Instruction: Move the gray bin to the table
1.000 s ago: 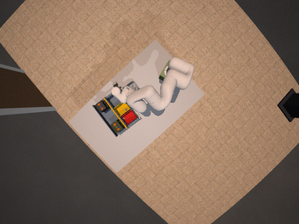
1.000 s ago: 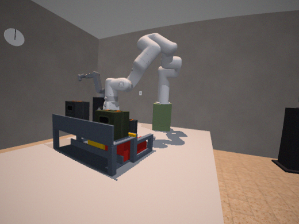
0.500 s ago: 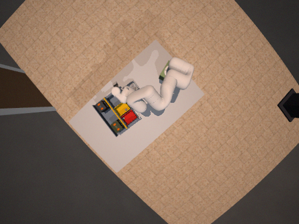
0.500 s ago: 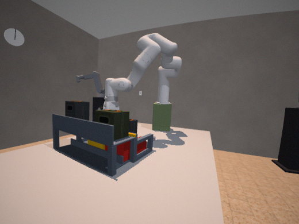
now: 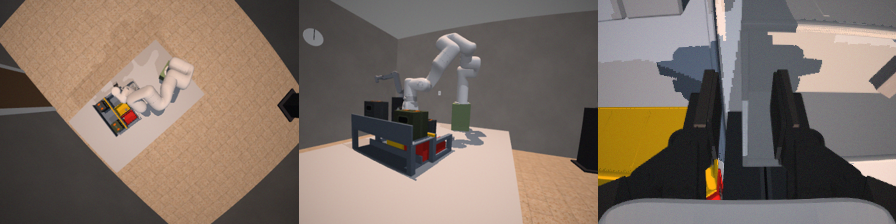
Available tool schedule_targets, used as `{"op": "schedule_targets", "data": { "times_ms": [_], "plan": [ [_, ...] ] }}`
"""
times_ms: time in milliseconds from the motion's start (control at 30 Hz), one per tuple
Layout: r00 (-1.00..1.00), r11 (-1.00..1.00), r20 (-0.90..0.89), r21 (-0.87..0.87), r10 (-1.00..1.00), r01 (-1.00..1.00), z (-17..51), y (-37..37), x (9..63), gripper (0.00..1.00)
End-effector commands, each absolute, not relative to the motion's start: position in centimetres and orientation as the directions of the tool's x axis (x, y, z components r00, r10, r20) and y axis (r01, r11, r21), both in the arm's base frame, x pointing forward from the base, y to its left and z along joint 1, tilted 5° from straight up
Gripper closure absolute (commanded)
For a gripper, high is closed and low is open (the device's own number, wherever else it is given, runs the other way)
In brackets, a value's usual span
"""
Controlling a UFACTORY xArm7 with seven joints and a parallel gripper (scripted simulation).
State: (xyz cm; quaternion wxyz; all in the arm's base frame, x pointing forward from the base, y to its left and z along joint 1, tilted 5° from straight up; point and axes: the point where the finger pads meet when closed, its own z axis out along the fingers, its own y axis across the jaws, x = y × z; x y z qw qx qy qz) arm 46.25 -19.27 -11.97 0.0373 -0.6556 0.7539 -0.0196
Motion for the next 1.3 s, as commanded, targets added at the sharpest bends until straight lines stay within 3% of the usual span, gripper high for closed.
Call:
{"op": "schedule_targets", "data": {
  "times_ms": [0,1033,1267],
  "plan": [
    [-0.138,0.140,-0.029,-0.082,-0.990,-0.987,-11.8,-19.4,46.4,0.67],
    [-0.138,0.140,-0.029,-0.082,-0.990,-0.987,-11.8,-19.4,46.4,0.67],
    [-0.138,0.140,-0.029,-0.082,-0.990,-0.987,-6.3,-19.5,45.9,0.67]
  ]
}}
